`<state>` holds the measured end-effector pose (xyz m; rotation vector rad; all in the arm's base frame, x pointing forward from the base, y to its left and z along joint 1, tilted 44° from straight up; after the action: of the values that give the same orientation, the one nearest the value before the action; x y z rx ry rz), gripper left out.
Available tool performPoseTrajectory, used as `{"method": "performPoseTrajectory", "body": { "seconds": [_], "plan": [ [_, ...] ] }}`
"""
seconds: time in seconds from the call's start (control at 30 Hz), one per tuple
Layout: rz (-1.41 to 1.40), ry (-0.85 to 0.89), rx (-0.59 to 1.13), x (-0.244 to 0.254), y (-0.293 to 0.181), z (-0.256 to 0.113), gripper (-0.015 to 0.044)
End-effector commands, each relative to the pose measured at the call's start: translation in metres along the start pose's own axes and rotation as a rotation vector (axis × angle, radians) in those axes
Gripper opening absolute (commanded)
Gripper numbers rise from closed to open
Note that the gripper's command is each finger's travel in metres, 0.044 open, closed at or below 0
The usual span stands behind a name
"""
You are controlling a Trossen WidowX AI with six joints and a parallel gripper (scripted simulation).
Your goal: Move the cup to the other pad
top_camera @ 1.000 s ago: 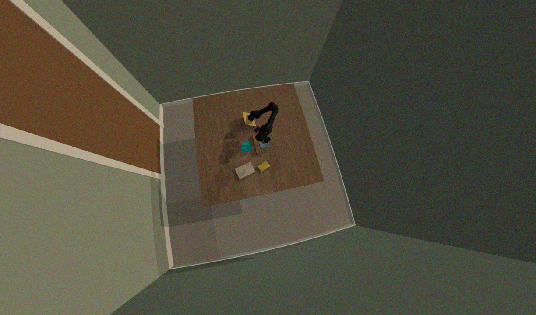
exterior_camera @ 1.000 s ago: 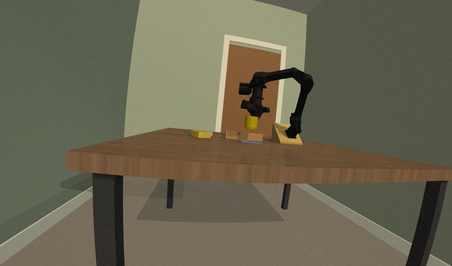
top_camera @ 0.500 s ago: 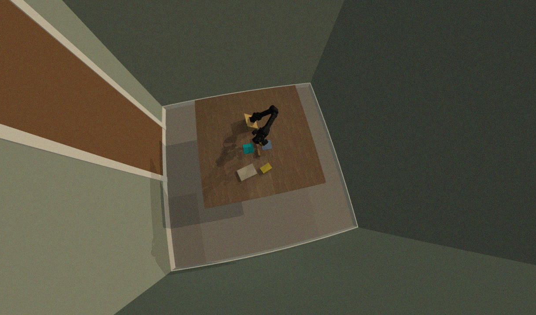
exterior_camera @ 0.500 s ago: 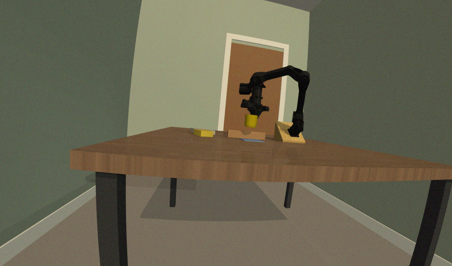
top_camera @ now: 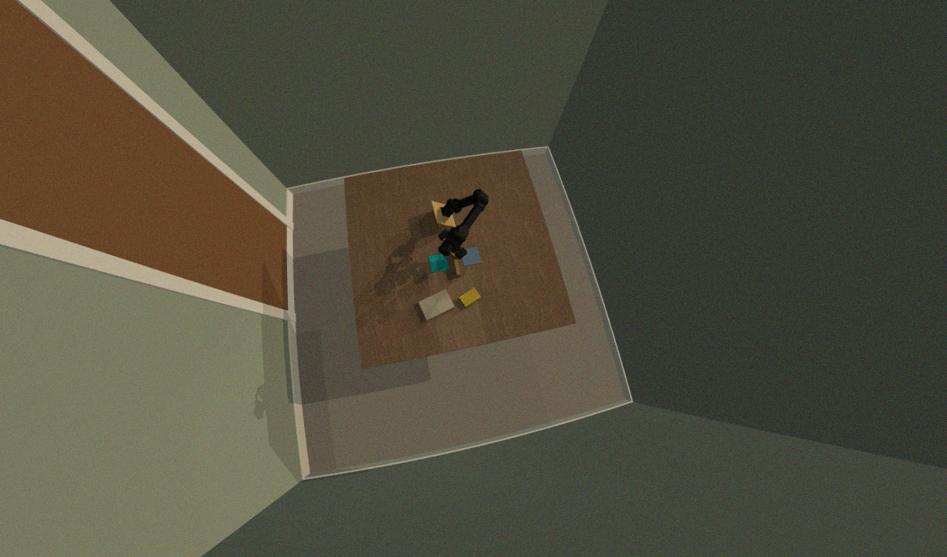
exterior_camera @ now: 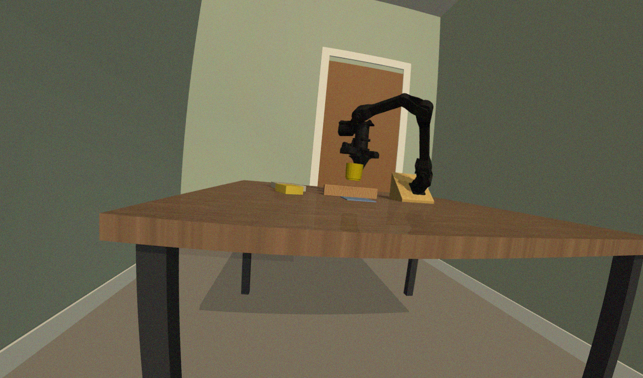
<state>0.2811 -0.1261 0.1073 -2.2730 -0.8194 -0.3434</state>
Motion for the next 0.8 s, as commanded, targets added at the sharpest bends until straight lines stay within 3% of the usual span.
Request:
{"method": "performPoseTrajectory", "body": {
  "seconds": [0.0, 0.77],
  "plan": [
    [-0.002, -0.002, -0.005, -0.008, 0.009, -0.001, 0.0],
    [-0.002, -0.004, -0.007, -0.045, 0.051, -0.003, 0.0]
  ]
}}
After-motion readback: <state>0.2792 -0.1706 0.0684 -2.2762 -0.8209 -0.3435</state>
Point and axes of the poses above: the point midway between the two fingers, 35 mm back from their tips, its own z axis out along the fingers, its own x axis across the jaws, y = z × x, the point moved 8 cm from there along -z, back along the fingers, and after that the axes turned 13 degrees about -z, right-handed, at the moved point
